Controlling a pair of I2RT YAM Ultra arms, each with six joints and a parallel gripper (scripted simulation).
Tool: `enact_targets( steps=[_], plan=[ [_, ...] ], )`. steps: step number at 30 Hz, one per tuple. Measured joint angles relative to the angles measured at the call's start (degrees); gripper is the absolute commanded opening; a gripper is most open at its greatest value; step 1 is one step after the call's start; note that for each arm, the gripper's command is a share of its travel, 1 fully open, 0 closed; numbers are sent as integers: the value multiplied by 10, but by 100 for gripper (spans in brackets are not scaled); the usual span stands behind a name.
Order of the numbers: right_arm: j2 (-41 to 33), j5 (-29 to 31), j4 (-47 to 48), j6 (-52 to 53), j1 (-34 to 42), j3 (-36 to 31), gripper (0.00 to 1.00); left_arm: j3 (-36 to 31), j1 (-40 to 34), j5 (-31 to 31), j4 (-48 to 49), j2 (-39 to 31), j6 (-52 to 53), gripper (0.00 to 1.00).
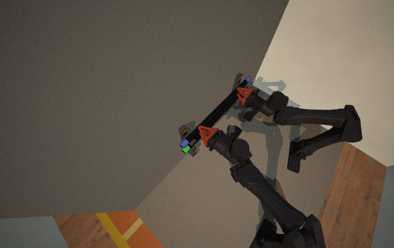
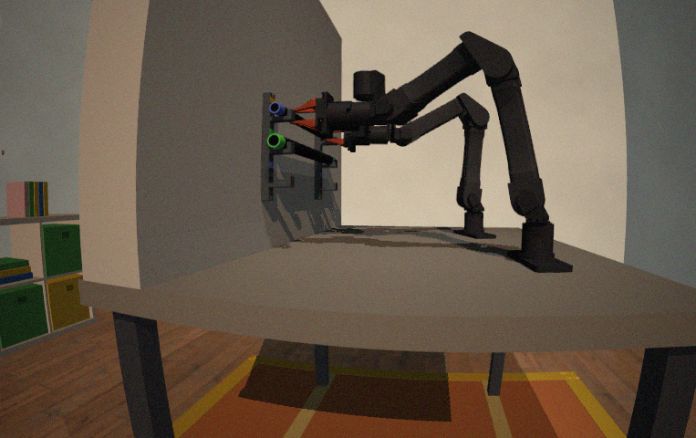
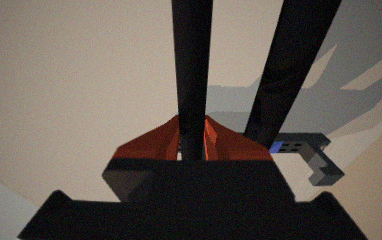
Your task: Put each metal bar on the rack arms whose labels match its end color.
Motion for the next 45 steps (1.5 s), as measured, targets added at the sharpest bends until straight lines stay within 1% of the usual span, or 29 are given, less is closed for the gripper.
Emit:
enact_targets(
  steps=[1, 16, 45],
  plan=[
    [0, 0, 0, 0, 0, 0, 24, 0, 0, 0, 0, 0, 0, 24],
    [0, 0, 0, 0, 0, 0, 0, 0, 0, 0, 0, 0, 0, 0],
    [0, 0, -2, 0, 0, 1, 0, 0, 0, 1, 0, 0, 0, 0]
  ],
)
